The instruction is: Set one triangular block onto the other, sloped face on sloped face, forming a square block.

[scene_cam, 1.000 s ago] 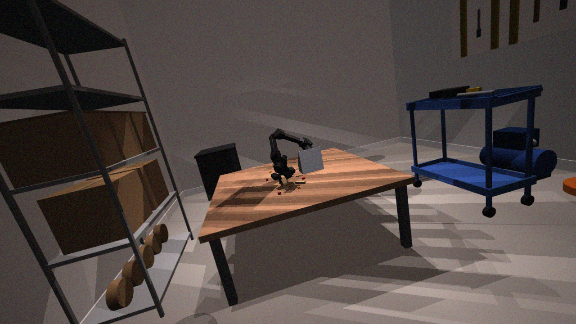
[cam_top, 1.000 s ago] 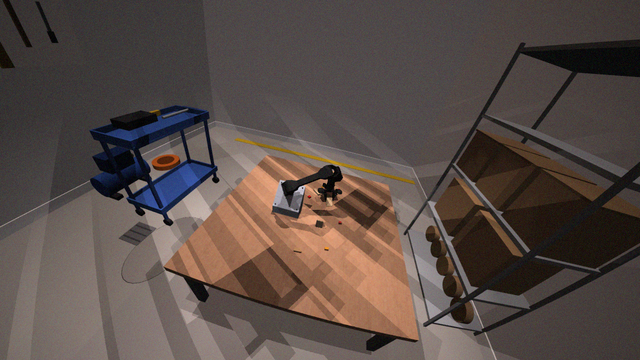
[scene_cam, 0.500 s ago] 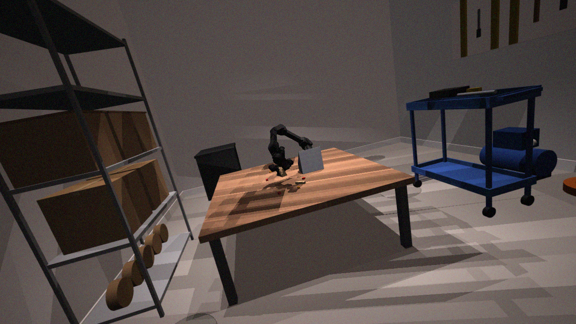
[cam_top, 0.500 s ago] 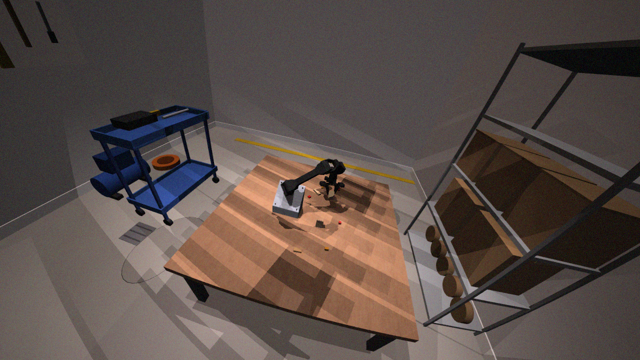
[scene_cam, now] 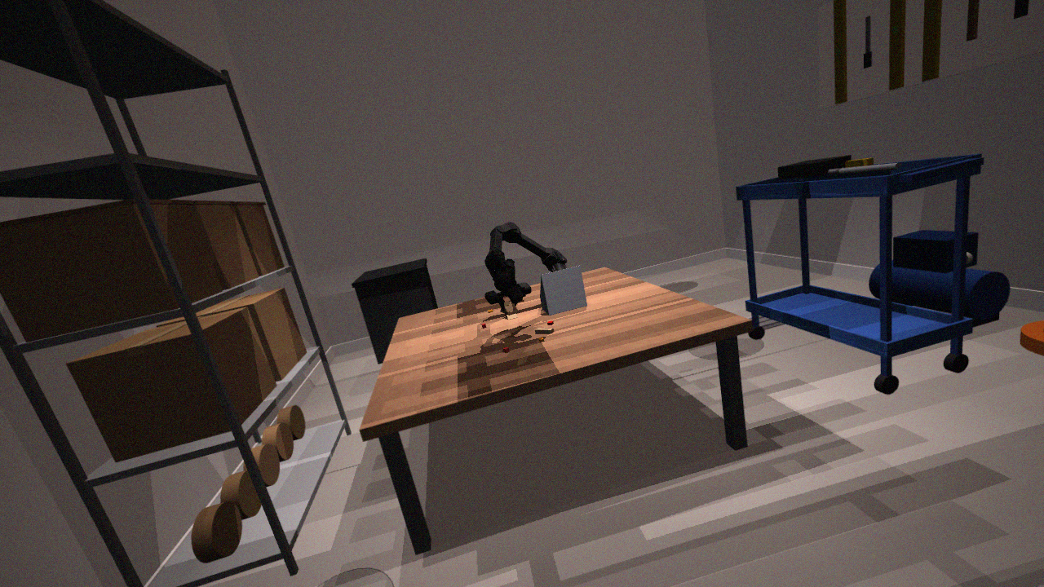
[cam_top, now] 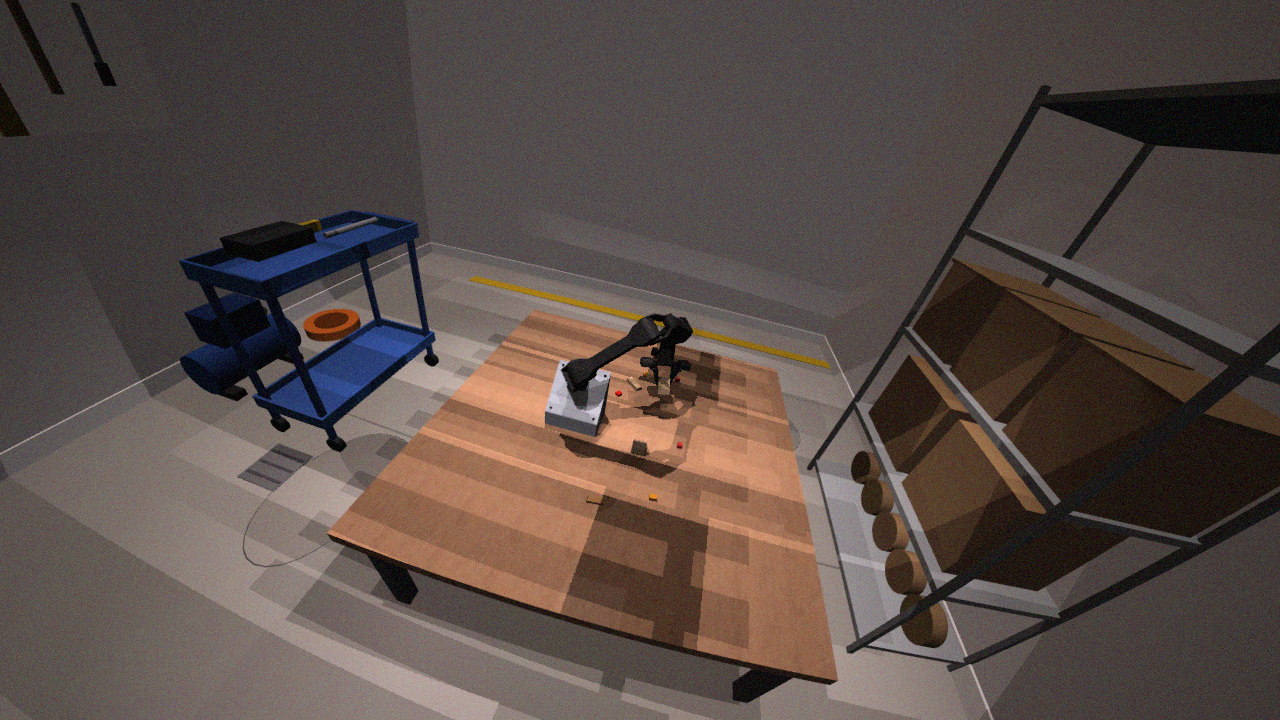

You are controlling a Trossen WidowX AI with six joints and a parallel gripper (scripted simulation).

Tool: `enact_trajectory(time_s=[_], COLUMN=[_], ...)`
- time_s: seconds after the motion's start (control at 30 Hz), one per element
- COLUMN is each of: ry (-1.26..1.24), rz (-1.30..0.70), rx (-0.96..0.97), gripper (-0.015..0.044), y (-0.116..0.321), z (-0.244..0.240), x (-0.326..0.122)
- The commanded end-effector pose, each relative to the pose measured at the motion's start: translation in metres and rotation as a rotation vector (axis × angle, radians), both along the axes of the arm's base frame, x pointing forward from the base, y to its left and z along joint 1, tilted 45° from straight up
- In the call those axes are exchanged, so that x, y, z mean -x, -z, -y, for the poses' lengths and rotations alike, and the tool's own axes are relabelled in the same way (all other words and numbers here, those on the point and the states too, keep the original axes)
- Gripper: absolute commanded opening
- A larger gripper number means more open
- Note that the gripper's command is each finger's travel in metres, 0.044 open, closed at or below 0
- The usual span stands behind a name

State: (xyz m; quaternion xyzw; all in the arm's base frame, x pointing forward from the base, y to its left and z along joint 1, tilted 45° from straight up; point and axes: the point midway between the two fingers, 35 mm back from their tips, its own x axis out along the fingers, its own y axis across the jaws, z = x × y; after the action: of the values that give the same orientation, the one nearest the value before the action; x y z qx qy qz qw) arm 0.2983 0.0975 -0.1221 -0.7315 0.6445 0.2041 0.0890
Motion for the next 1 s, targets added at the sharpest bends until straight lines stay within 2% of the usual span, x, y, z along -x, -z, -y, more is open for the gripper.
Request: enact_trajectory(time_s=[0.0, 0.97], ry=[0.047, 0.483], rz=[0.090, 0.986], rx=[-0.008, -0.071], gripper=[0.0000, 0.0000], y=[0.0004, 0.0007], z=[-0.0002, -0.0003], x=[0.0002, -0.0010])
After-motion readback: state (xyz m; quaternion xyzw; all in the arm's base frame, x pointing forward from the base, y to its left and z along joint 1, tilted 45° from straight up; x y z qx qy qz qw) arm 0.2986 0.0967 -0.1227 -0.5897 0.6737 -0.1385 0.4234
